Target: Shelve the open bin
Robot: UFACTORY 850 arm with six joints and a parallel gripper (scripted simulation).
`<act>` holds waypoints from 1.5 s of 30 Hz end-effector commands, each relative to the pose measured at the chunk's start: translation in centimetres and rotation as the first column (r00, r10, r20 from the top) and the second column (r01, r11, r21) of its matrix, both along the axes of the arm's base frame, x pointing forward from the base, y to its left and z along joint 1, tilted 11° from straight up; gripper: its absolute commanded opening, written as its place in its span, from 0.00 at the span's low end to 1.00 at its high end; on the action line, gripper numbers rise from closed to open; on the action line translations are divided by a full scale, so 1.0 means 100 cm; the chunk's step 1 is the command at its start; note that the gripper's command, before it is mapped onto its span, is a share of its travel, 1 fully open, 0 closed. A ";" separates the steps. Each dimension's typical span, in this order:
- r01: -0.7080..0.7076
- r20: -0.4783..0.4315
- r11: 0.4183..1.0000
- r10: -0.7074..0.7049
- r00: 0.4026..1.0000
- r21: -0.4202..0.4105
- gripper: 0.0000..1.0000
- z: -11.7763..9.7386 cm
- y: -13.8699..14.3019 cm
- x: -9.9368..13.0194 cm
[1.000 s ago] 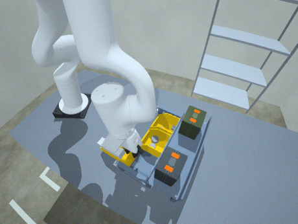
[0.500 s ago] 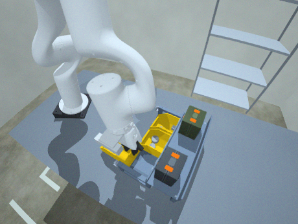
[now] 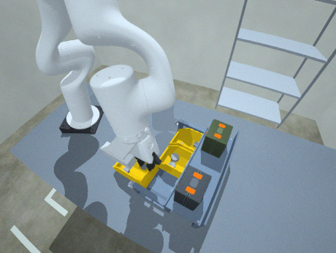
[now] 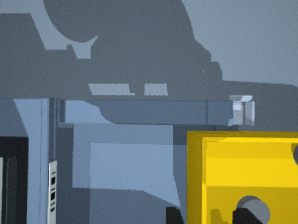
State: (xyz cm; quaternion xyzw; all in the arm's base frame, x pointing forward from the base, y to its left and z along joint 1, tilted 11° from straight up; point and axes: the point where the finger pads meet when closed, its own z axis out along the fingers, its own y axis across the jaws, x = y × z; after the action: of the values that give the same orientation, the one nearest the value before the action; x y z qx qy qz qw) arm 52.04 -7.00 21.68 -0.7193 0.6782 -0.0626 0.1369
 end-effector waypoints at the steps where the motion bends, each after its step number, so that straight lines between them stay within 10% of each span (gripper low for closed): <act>1: 0.001 -0.005 1.000 -0.001 1.000 -0.002 0.34 0.005 0.000 -0.001; 45: 0.001 -0.005 1.000 -0.001 1.000 -0.002 0.34 0.004 0.000 -0.001</act>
State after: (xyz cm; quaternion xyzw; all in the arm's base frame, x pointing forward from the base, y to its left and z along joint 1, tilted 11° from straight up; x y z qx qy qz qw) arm 51.90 -6.99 22.19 -0.7193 0.6790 -0.0607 0.1339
